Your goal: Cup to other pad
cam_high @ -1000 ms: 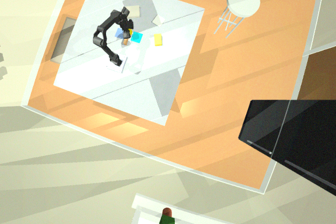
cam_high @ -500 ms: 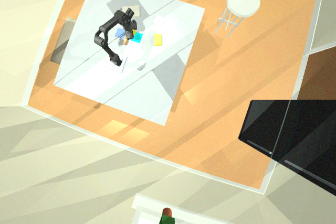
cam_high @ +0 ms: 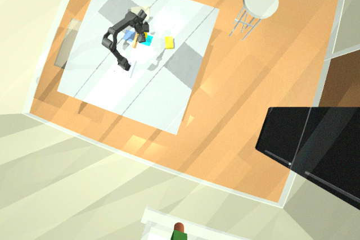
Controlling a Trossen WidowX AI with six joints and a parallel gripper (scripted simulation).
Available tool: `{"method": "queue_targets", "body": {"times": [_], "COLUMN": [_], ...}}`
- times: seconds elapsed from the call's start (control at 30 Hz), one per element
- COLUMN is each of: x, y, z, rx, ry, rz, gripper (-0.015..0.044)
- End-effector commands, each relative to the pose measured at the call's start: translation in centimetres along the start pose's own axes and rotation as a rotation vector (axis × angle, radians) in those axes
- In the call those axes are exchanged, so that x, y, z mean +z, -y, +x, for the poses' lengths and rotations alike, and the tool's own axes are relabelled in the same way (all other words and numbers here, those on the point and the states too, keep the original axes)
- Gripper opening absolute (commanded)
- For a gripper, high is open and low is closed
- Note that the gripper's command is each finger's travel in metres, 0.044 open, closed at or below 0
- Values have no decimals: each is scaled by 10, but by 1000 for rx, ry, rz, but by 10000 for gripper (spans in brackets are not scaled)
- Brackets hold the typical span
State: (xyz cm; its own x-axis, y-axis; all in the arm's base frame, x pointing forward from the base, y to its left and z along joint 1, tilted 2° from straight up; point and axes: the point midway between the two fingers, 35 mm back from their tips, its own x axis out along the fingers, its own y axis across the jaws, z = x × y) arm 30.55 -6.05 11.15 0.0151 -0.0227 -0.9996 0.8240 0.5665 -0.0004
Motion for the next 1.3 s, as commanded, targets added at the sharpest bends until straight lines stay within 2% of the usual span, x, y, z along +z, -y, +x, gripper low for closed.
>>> {"method": "queue_targets", "body": {"times": [0.0, 1.27], "x": [0, 1], "y": [1, 2], "z": [7, 59], "rx": [-9, -9], "ry": [-3, -3], "rz": [-6, -6], "gripper": [0, 0]}}
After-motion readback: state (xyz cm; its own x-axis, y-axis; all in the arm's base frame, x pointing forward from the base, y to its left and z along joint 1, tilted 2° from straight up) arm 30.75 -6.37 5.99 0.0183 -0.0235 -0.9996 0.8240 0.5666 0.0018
